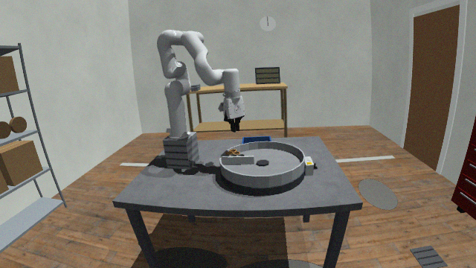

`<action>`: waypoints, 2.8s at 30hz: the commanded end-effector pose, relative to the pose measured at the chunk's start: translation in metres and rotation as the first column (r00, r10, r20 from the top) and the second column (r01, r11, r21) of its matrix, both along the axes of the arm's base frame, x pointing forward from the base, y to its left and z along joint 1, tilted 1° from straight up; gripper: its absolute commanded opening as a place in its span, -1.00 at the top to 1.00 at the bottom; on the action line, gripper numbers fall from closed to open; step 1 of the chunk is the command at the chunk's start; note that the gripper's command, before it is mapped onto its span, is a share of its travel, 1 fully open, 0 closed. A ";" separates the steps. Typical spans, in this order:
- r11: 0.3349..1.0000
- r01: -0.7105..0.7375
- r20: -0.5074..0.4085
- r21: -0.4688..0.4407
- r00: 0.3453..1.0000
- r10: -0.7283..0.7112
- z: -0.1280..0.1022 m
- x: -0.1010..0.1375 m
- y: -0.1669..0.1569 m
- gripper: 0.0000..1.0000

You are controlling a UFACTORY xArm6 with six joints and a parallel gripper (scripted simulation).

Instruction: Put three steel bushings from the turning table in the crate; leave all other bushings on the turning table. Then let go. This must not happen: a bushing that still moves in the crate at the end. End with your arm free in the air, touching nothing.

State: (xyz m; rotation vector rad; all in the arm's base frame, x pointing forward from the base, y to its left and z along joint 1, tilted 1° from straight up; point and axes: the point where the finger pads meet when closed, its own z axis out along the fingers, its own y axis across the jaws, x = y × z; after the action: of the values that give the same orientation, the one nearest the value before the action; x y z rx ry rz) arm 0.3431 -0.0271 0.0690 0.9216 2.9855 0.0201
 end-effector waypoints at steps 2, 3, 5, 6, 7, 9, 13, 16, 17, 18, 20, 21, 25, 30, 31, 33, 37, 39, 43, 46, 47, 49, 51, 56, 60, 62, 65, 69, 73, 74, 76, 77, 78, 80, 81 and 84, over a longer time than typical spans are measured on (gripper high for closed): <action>1.000 0.000 0.004 0.000 1.000 0.000 0.001 0.001 0.000 0.69; 1.000 0.000 0.004 0.000 1.000 0.000 0.001 0.001 0.000 0.69; 1.000 0.000 0.004 0.000 1.000 0.000 0.001 0.001 0.000 0.69; 1.000 0.000 0.004 0.000 1.000 0.000 0.001 0.001 0.000 0.69; 1.000 0.000 0.004 0.000 1.000 0.000 0.001 0.001 0.000 0.69; 1.000 0.000 0.004 0.000 1.000 0.000 0.001 0.001 0.000 0.69; 1.000 0.000 0.004 0.000 1.000 0.000 0.001 0.001 0.000 0.69; 1.000 0.000 0.004 0.000 1.000 0.000 0.001 0.001 0.000 0.69; 1.000 0.000 0.004 0.000 1.000 0.000 0.001 0.001 0.000 0.69; 1.000 0.000 0.004 0.000 1.000 0.000 0.001 0.001 0.000 0.69; 1.000 0.000 0.004 0.000 1.000 0.000 0.001 0.001 0.000 0.69; 1.000 0.000 0.004 0.000 1.000 0.000 0.001 0.001 0.000 0.69; 1.000 0.000 0.004 0.000 1.000 0.000 0.001 0.001 0.000 0.69; 1.000 0.000 0.004 0.000 1.000 0.000 0.001 0.001 0.000 0.69; 1.000 0.000 0.004 0.000 1.000 0.000 0.001 0.001 0.000 0.69; 1.000 0.000 0.004 0.000 1.000 0.000 0.001 0.001 0.000 0.69; 1.000 0.000 0.004 0.000 1.000 0.000 0.001 0.001 0.000 0.69; 1.000 0.000 0.003 0.000 1.000 0.000 0.001 0.001 0.000 0.80; 1.000 0.000 -0.016 0.011 1.000 0.000 -0.002 0.003 0.000 0.80; 0.999 0.001 -0.053 0.035 0.999 0.001 -0.007 0.005 -0.001 0.80; 0.999 0.001 -0.070 0.046 0.998 0.002 -0.010 0.006 -0.001 0.80; 0.997 0.003 -0.110 0.077 0.994 0.006 -0.016 0.009 0.000 0.80; 0.996 0.005 -0.134 0.091 0.991 0.008 -0.019 0.010 -0.001 0.80; 0.986 0.017 -0.239 0.164 0.971 0.023 -0.036 0.018 -0.001 0.80; 0.977 0.030 -0.309 0.212 0.950 0.038 -0.047 0.023 -0.001 0.80; 0.971 0.038 -0.343 0.236 0.938 0.047 -0.052 0.025 -0.001 0.80; 0.961 0.052 -0.393 0.270 0.917 0.061 -0.061 0.029 -0.001 0.80; 0.954 0.061 -0.425 0.293 0.902 0.072 -0.066 0.031 -0.001 0.80; 0.939 0.083 -0.486 0.334 0.869 0.096 -0.077 0.036 -0.001 0.80; 0.936 0.088 -0.496 0.341 0.862 0.100 -0.079 0.037 -0.001 0.80; 0.931 0.094 -0.512 0.353 0.852 0.108 -0.082 0.038 -0.001 0.80; 0.929 0.097 -0.517 0.357 0.849 0.110 -0.083 0.039 -0.001 0.80; 0.928 0.099 -0.521 0.360 0.846 0.112 -0.084 0.039 -0.001 0.80; 0.926 0.101 -0.526 0.363 0.843 0.114 -0.085 0.039 -0.001 0.80; 0.926 0.101 -0.527 0.364 0.842 0.115 -0.085 0.039 -0.001 0.80; 0.926 0.101 -0.527 0.364 0.842 0.115 -0.085 0.039 -0.001 0.80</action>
State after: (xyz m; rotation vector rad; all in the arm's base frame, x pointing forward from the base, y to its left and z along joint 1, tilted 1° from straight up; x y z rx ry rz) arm 0.3798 -0.0280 -0.0162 1.1059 3.5812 0.4178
